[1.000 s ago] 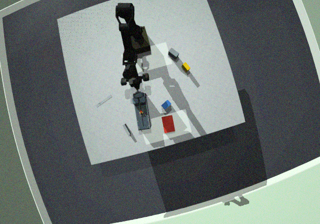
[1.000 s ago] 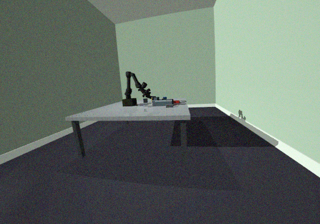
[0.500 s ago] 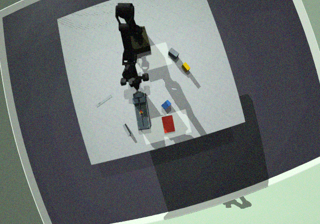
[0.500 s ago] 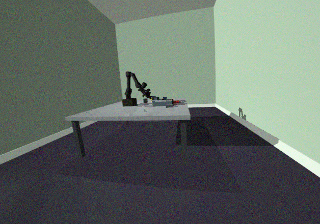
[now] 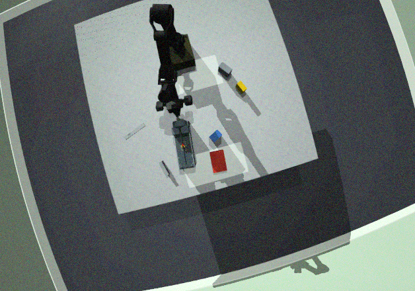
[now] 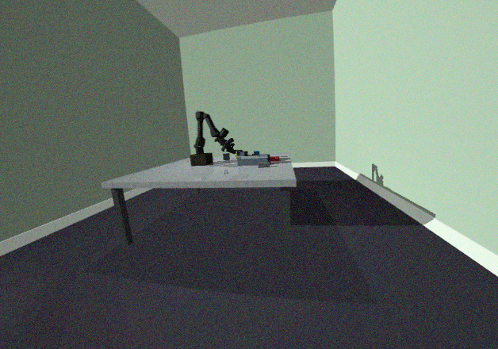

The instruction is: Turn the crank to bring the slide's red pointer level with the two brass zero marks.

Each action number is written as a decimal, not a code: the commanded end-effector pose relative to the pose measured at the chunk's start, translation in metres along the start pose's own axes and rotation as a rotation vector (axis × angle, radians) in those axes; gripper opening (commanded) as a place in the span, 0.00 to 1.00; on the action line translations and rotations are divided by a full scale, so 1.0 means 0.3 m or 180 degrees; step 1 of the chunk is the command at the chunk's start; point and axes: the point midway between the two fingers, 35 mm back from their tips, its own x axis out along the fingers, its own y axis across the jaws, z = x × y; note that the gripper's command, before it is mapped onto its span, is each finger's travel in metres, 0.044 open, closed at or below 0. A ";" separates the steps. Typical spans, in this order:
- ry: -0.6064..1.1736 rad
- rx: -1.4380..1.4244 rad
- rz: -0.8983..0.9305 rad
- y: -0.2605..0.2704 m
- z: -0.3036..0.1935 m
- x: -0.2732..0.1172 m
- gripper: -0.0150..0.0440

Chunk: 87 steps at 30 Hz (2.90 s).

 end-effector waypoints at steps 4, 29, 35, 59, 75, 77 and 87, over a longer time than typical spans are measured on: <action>-0.0008 0.0021 -0.0085 -0.032 -0.002 0.000 0.25; -0.0008 0.0020 -0.0086 -0.056 -0.012 0.010 0.25; -0.0008 0.0019 -0.0087 -0.064 -0.016 0.014 0.25; -0.0007 0.0017 -0.0089 -0.101 -0.057 0.055 0.25; -0.0006 0.0018 -0.0088 -0.091 -0.111 0.109 0.25; -0.0006 0.0018 -0.0087 -0.087 -0.117 0.114 0.25; -0.0006 0.0020 -0.0086 -0.060 -0.137 0.136 0.25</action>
